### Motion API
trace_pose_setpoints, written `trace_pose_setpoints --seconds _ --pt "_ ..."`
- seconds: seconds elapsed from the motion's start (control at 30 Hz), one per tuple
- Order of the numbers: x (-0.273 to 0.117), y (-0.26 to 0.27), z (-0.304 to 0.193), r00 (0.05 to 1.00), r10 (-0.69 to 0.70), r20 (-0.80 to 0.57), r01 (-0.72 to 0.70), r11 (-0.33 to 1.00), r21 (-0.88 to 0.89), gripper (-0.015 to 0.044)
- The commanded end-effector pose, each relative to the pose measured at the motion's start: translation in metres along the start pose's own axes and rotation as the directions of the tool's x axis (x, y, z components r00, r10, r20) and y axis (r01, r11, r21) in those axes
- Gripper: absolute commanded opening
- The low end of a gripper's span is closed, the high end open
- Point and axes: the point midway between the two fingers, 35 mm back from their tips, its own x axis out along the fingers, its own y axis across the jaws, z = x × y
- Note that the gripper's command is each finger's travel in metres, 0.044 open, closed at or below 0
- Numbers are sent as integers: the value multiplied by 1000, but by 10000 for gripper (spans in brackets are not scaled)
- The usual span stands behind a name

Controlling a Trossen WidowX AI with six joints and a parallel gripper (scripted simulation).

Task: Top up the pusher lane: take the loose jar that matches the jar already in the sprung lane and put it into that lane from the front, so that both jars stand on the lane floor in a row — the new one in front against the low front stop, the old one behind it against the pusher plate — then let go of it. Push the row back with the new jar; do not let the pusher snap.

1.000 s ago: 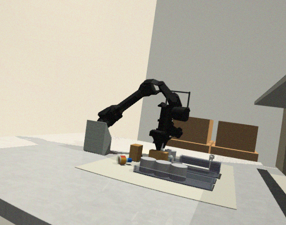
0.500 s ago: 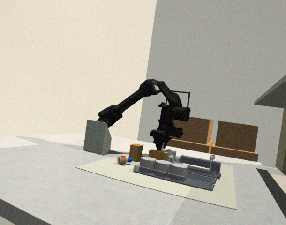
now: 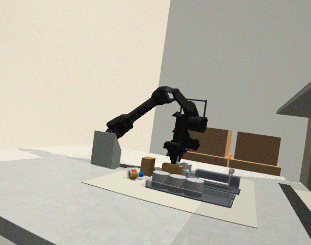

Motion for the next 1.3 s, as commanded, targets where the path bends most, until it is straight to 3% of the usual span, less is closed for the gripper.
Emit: trace_pose_setpoints --seconds 0.0,1.27 --pt "-3 2 9 1000 5 26 -4 1000 -18 0" --pt "8 2 10 1000 5 26 -4 1000 -18 0"
